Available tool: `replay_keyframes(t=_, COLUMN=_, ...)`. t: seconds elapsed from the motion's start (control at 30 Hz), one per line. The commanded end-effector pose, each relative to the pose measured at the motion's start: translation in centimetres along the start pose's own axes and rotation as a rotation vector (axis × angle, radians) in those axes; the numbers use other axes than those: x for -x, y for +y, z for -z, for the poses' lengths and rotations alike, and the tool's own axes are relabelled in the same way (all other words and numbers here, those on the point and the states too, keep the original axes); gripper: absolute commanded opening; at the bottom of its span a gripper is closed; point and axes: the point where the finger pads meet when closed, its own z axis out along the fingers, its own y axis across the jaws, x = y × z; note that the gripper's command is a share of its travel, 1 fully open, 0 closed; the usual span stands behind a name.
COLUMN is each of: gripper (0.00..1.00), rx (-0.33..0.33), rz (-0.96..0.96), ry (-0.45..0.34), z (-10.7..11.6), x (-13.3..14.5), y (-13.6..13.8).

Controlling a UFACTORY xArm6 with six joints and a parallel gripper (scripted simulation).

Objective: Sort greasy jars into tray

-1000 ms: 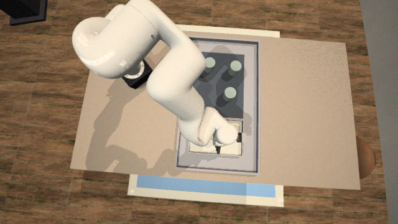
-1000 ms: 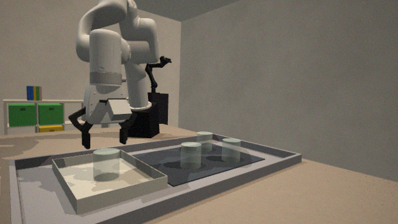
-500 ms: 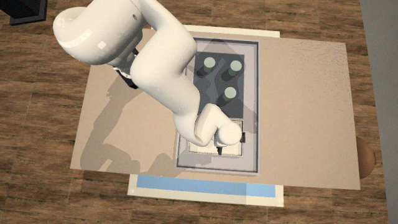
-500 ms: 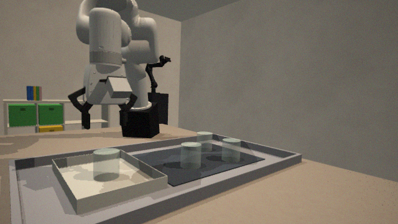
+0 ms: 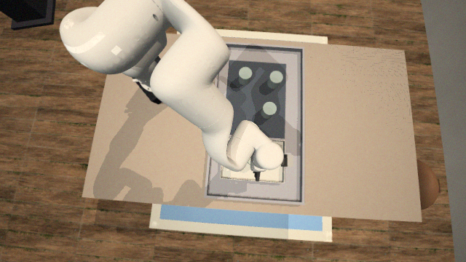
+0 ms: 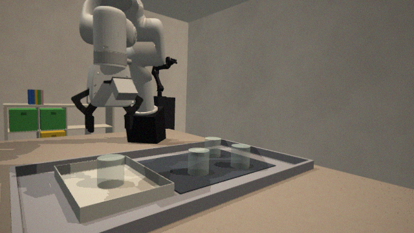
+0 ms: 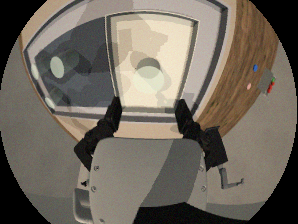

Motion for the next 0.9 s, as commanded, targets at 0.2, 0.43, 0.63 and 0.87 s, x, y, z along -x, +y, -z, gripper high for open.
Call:
replay_keyframes(t=0.2, gripper=1.0, rx=0.002, rz=0.001, ry=0.004, z=0.2, x=-1.3, y=-5.5)
replay_keyframes(t=0.43, gripper=1.0, rx=0.002, rz=0.001, ry=0.004, z=0.2, x=-2.5, y=-11.0)
replay_keyframes(t=0.63, gripper=1.0, rx=0.002, rz=0.001, ry=0.004, z=0.2, x=-3.6, y=-15.8)
replay_keyframes(t=0.87, gripper=1.0, rx=0.002, rz=0.001, ry=0.004, z=0.1, x=-4.4, y=-19.8)
